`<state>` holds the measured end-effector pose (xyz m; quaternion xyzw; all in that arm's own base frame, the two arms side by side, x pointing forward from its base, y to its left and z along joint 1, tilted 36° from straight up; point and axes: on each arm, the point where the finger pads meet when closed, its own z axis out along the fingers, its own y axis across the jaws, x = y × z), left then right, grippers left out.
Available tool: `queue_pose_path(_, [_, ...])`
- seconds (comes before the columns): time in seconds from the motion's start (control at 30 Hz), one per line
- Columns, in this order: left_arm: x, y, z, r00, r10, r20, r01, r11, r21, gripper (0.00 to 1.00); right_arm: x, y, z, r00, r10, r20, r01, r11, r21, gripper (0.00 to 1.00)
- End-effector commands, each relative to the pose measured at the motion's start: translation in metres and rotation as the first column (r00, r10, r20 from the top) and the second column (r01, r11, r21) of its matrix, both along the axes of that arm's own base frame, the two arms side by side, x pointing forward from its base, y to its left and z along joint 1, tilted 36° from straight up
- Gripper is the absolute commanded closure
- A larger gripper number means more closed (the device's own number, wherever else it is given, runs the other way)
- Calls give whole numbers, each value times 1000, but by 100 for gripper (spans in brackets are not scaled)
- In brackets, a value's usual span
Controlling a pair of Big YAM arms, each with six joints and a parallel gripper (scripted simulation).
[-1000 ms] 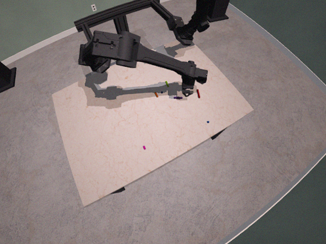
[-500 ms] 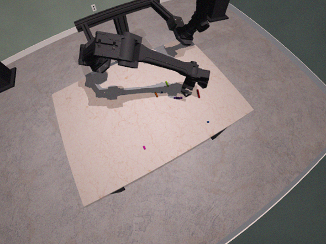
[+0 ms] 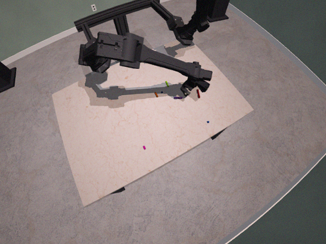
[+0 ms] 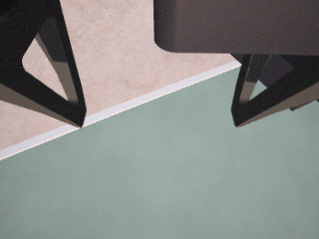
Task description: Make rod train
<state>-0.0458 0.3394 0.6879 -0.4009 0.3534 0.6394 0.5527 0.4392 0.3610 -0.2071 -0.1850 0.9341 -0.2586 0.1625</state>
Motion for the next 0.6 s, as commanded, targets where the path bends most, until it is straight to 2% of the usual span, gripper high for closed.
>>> queue_pose_path(0.0, [-4, -3, -1, 1000, 9, 10, -9, 1000, -6, 0, 14, -1, -8, 987, -148, 57, 145, 988, 55, 0])
queue_pose_path(0.4, [-4, -3, -1, 1000, 9, 10, -9, 1000, -6, 0, 21, 6, -8, 911, -384, 149, 354, 915, 193, 0])
queue_pose_path(0.47, [-4, -3, -1, 1000, 9, 10, -9, 1000, -6, 0, 21, 6, -8, 911, -384, 149, 354, 915, 193, 0])
queue_pose_path(0.57, [-4, -3, -1, 1000, 9, 10, -9, 1000, -6, 0, 24, 8, -8, 867, -468, 173, 421, 872, 249, 0])
